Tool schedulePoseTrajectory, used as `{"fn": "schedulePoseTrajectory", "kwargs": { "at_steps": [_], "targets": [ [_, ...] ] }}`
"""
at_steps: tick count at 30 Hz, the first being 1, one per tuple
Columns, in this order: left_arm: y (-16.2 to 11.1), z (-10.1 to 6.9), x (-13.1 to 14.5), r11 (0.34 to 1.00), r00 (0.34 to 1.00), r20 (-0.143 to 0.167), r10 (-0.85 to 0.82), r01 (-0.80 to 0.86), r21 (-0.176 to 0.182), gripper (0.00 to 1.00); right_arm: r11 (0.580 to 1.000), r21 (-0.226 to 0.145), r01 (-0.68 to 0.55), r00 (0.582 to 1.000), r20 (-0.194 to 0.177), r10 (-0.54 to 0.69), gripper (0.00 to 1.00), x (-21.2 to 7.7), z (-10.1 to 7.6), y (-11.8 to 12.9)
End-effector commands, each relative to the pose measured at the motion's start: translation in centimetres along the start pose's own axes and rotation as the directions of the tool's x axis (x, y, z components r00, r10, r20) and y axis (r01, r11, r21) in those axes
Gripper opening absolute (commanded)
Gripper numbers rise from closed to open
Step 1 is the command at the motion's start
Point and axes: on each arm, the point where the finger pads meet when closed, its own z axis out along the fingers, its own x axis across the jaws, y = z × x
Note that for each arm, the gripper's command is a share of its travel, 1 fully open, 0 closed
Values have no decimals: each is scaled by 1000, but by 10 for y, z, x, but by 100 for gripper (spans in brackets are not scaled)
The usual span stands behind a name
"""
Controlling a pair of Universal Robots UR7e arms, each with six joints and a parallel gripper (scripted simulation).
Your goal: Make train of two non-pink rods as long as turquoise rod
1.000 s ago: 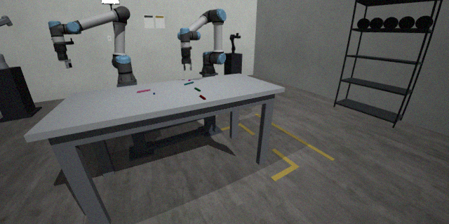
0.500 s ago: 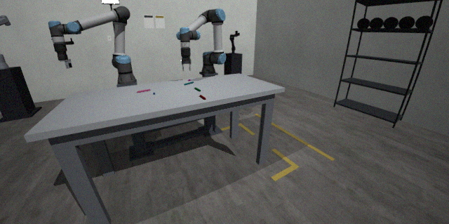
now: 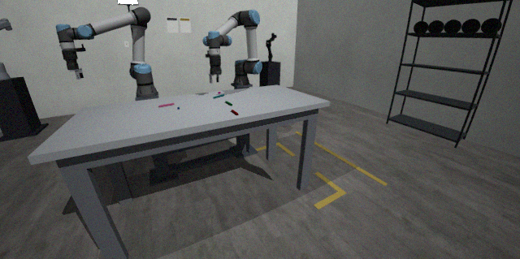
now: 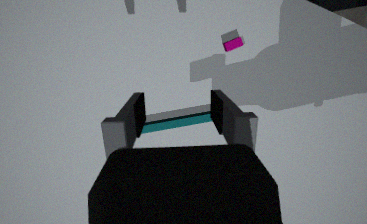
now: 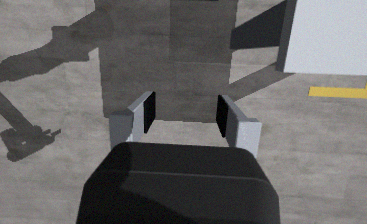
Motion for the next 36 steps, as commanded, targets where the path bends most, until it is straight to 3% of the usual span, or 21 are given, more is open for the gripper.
{"fn": "schedulePoseTrajectory", "kwargs": {
  "at_steps": [1, 7, 11, 16, 18, 26, 33, 35, 36],
  "targets": [
    [2, -1, -3, 999, 999, 0, -54, 54, -3, 100, 1000, -1, 0, 1000, 0, 0, 100, 0, 0, 0],
    [19, 0, -18, 945, 945, 1, -327, 327, -3, 100, 1000, -1, 0, 1000, 0, 0, 100, 0, 0, 0],
    [32, 0, -28, 865, 865, 2, -502, 502, -2, 100, 1000, -1, 0, 1000, 0, 0, 100, 0, 0, 0],
    [51, 1, -40, 716, 716, 2, -698, 698, -2, 100, 1000, -1, 0, 1000, 0, 0, 100, 0, 0, 0],
    [51, 1, -40, 716, 716, 2, -698, 698, -2, 100, 1000, -1, 0, 1000, 0, 0, 100, 0, 0, 0],
    [83, 4, -55, 392, 392, 3, -920, 920, -1, 100, 1000, -1, 0, 1000, 0, 0, 100, 0, 0, 0],
    [113, 7, -64, 66, 66, 3, -998, 998, 0, 100, 1000, -1, 0, 1000, 0, 0, 100, 0, 0, 0],
    [113, 7, -64, 66, 66, 3, -998, 998, 0, 100, 1000, -1, 0, 1000, 0, 0, 100, 0, 0, 0],
    [117, 7, -65, 20, 20, 3, -1000, 1000, 0, 100, 1000, -1, 0, 1000, 0, 0, 100, 0, 0, 0]
  ]
}}
